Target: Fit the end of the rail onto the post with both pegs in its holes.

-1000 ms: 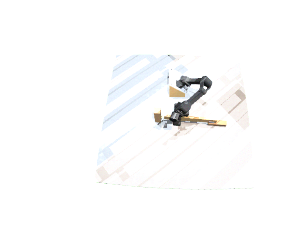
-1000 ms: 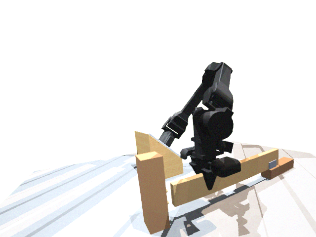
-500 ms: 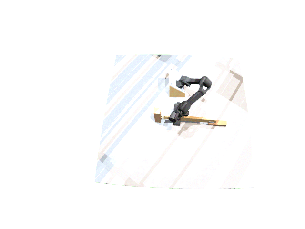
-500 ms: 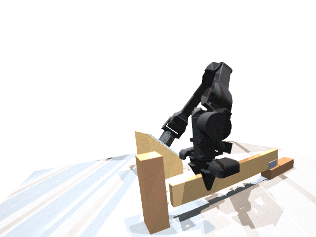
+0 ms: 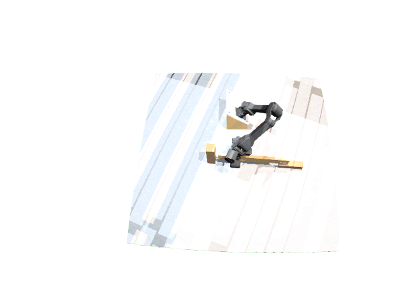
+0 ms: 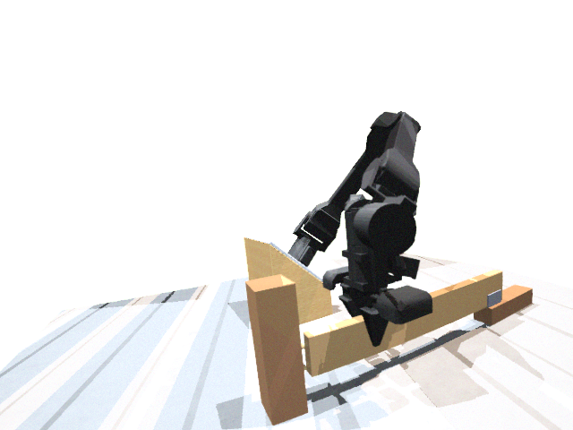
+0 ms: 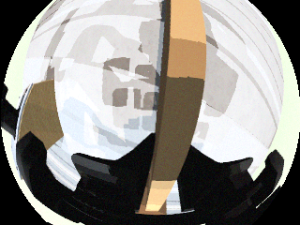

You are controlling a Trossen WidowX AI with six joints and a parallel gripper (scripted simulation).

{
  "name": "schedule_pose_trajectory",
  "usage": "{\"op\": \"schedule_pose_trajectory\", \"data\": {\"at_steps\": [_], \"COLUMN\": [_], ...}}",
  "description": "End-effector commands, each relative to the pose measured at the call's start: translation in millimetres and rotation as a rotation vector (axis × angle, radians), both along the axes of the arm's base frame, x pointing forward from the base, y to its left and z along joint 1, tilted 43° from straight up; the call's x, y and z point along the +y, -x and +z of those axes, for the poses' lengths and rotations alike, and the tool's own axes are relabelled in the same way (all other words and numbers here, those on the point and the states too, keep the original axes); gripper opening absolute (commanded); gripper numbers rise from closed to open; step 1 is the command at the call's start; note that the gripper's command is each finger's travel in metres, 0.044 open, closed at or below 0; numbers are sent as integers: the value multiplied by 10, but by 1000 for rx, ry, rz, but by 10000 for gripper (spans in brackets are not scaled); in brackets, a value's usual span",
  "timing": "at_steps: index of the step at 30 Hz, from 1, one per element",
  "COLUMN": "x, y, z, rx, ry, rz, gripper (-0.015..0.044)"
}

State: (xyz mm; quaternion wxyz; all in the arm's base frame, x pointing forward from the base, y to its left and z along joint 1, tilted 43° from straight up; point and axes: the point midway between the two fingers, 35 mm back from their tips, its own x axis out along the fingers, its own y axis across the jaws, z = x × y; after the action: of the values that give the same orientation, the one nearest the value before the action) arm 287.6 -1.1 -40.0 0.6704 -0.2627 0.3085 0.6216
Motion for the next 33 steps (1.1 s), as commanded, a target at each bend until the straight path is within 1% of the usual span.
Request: {"op": "schedule_pose_trajectory", "data": {"at_steps": [1, 33], "x": [-38, -105], "y": [-19, -15], "z": [1, -52], "rx": [-6, -6], "ry": [2, 2], "rz": [-5, -5], "gripper": [0, 0]}}
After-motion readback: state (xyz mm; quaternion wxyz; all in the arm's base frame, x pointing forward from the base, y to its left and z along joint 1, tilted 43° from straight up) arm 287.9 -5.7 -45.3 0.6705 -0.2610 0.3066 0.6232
